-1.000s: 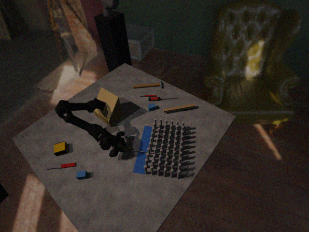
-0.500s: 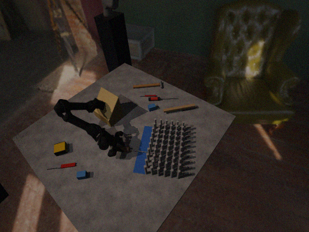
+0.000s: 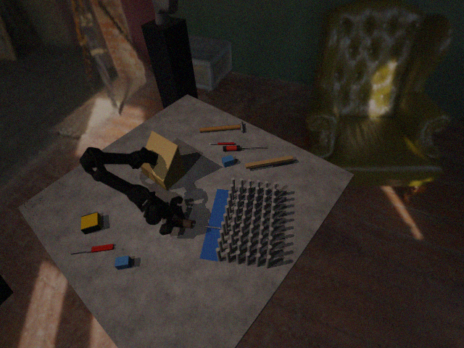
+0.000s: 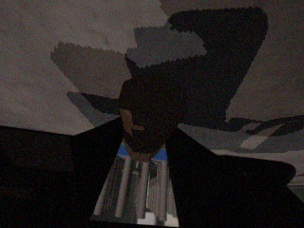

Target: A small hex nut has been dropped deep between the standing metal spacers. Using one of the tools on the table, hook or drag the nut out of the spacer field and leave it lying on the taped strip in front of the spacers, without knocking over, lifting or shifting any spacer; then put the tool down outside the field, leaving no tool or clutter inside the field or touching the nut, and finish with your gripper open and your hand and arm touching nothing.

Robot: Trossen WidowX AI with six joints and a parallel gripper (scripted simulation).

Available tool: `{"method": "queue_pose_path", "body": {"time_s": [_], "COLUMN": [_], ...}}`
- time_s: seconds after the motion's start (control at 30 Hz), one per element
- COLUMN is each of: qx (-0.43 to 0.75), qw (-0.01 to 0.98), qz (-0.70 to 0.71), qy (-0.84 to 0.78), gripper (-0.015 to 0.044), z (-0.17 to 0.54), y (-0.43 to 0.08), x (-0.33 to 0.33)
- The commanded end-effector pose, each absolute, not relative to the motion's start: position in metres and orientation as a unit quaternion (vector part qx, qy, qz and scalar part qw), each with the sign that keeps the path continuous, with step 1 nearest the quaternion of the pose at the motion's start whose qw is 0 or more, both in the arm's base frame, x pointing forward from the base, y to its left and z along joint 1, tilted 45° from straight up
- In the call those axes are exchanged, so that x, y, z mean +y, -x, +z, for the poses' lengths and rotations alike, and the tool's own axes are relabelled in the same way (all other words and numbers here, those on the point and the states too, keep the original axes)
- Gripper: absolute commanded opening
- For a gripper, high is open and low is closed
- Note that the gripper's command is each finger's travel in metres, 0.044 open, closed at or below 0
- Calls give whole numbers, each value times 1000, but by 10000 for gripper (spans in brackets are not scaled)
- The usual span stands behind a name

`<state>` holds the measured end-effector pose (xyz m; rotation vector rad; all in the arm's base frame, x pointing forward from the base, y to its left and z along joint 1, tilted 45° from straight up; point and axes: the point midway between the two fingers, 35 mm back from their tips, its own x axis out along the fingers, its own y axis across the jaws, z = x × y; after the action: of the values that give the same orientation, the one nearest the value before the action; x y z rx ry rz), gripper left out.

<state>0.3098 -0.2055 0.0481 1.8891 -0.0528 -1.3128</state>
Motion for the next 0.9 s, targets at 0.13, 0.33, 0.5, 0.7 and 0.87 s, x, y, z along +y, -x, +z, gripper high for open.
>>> {"method": "queue_pose_path", "body": {"time_s": [0.13, 0.33, 0.5, 0.7, 0.87], "qx": [-19, -19, -19, -19, -19], "qw": [409, 409, 409, 409, 409], "qz": [-521, -521, -521, -521, -521], "qy": [-749, -749, -749, -749, -749], "gripper": [0, 0, 0, 0, 0], "z": [50, 51, 52, 54, 55], "y": [-303, -299, -296, -292, -289], "x": [-206, -207, -208, -209, -210]}}
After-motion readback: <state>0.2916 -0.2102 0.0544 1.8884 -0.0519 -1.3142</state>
